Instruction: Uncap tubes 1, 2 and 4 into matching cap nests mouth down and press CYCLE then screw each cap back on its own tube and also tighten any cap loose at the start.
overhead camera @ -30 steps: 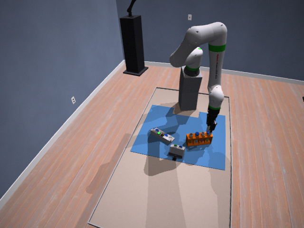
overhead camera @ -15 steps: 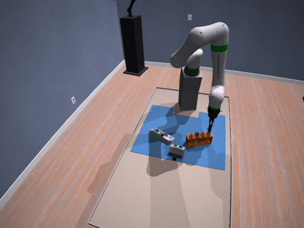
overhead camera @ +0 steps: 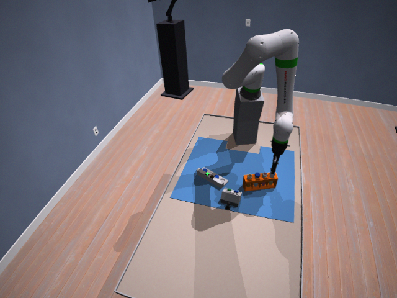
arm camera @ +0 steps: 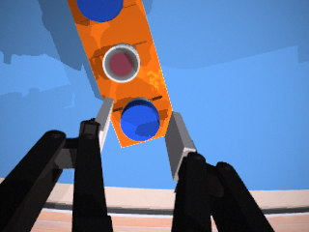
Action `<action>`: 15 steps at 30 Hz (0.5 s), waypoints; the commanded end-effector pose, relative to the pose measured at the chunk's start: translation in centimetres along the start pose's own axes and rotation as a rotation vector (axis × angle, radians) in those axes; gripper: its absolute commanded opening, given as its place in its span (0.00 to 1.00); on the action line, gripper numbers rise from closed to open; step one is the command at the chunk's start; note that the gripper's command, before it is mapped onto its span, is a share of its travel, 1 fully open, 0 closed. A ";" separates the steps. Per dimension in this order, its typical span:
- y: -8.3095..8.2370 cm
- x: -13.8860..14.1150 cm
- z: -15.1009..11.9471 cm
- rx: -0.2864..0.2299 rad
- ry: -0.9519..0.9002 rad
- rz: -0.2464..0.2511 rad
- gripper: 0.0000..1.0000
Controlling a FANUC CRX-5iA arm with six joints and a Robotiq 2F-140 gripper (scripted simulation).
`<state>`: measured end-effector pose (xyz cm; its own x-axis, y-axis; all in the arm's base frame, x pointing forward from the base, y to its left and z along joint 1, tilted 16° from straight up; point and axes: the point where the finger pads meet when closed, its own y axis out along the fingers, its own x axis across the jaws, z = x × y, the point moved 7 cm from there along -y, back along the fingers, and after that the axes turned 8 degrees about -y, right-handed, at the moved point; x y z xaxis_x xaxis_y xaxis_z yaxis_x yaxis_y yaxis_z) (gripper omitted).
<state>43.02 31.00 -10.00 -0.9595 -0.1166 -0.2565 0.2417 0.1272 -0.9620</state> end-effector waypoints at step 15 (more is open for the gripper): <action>0.0 0.0 0.0 0.001 -0.480 0.006 0.35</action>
<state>42.95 31.02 -10.01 -0.8511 -0.4467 -0.2759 0.2465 0.1241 -0.9612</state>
